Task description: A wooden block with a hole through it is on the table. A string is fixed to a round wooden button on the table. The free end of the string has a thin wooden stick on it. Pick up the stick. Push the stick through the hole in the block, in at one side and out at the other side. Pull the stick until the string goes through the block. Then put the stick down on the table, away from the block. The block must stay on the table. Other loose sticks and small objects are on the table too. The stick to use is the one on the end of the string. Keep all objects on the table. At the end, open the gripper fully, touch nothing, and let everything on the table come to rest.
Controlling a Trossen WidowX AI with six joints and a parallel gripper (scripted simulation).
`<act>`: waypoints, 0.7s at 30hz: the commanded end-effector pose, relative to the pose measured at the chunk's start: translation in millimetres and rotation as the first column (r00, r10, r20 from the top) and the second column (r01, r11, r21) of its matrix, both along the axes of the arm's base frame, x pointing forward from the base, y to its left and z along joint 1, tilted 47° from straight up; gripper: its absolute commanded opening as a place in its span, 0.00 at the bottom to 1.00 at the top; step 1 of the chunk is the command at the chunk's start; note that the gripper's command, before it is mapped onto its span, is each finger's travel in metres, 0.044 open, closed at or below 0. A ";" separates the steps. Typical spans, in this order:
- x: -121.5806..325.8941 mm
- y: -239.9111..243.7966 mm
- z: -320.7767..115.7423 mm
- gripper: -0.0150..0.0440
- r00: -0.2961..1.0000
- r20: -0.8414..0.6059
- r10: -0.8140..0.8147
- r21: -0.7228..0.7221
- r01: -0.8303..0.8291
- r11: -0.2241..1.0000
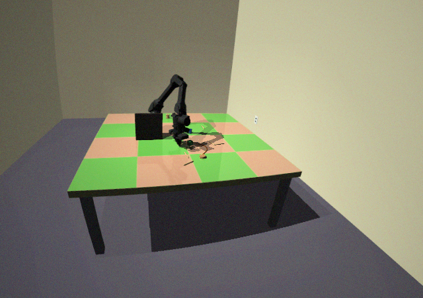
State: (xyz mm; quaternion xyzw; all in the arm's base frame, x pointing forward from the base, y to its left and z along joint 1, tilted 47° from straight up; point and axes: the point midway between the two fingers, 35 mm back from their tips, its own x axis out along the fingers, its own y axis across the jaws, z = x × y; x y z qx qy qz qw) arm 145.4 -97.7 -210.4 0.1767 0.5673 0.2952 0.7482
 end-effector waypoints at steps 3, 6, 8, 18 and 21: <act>-9.5 2.3 -1.1 0.25 1.000 -0.005 0.001 -0.002 -0.001 1.000; -12.8 1.9 -1.8 0.25 1.000 -0.005 0.000 -0.005 -0.001 1.000; -14.9 1.7 -2.2 0.25 1.000 -0.005 0.000 -0.008 0.000 1.000; -24.5 -0.7 -5.4 0.25 1.000 -0.004 -0.002 -0.017 0.002 1.000; -27.3 -1.9 -7.0 0.25 1.000 -0.005 -0.003 -0.019 0.003 1.000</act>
